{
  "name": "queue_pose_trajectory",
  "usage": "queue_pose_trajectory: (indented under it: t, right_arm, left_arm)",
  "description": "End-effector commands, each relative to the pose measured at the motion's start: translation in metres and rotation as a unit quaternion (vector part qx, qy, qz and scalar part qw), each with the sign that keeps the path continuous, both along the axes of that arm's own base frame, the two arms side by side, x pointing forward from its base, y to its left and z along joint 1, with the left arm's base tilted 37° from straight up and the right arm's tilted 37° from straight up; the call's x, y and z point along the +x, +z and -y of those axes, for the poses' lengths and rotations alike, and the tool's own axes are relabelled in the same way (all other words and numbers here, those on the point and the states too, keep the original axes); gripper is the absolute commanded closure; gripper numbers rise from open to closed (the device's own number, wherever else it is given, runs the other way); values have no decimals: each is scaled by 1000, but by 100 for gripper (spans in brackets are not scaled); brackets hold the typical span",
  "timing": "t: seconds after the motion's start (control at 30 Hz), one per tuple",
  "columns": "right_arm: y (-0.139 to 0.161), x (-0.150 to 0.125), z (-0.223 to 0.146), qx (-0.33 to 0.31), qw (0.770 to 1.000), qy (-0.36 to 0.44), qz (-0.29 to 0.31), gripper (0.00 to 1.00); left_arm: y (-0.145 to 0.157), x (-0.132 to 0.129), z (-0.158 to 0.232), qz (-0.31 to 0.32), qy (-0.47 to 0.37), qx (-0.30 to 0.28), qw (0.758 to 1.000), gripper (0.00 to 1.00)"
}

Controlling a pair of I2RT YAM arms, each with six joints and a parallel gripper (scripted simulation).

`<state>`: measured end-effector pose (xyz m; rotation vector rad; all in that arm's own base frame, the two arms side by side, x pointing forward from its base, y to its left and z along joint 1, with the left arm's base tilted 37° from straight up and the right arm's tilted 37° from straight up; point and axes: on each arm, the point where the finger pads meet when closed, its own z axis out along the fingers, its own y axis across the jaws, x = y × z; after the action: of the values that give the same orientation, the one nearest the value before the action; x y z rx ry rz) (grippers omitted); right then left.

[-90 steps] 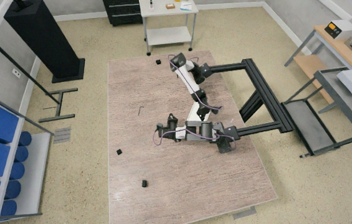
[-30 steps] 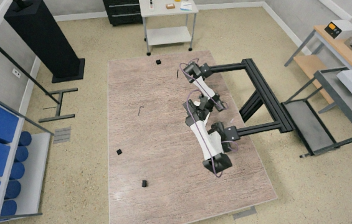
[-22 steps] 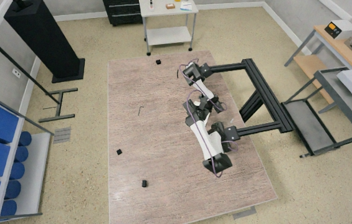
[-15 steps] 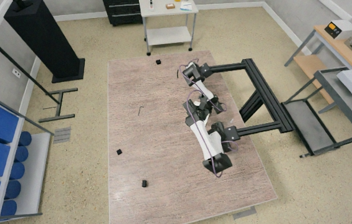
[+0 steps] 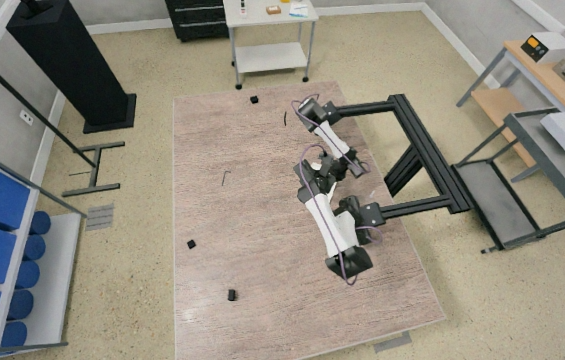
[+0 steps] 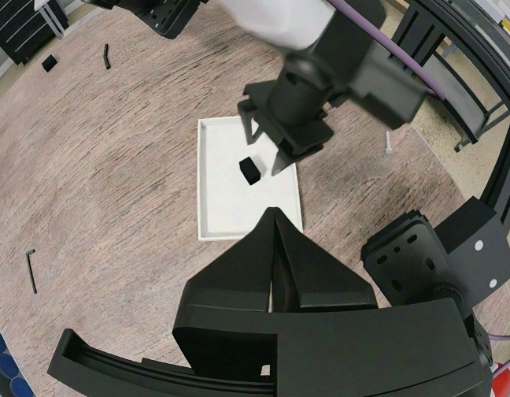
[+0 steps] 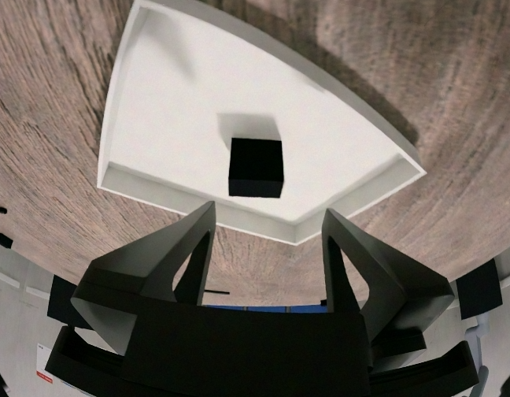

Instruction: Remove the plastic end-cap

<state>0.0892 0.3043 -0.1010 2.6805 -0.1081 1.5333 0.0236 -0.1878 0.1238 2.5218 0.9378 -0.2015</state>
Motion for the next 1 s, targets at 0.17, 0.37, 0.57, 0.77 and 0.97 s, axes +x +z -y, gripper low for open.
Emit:
queue_pose_trajectory:
  t: [0.17,0.37,0.57,0.77,0.97]
  right_arm:
    - [26,-36,-7,86,994,-58,-32,40]
    - [36,-36,-11,241,958,-134,-84,40]
    - [54,-38,-12,361,905,-187,-124,40]
    - [76,-43,-9,484,826,-235,-167,40]
    - [93,-48,-7,579,743,-269,-199,40]
  left_arm:
    - [14,10,15,-5,40,-42,998,100]
    - [23,45,30,-21,152,-99,983,100]
    - [34,86,33,-29,259,-152,953,100]
    - [53,146,22,-31,395,-229,889,100]
    - [76,203,-6,-23,510,-311,802,100]
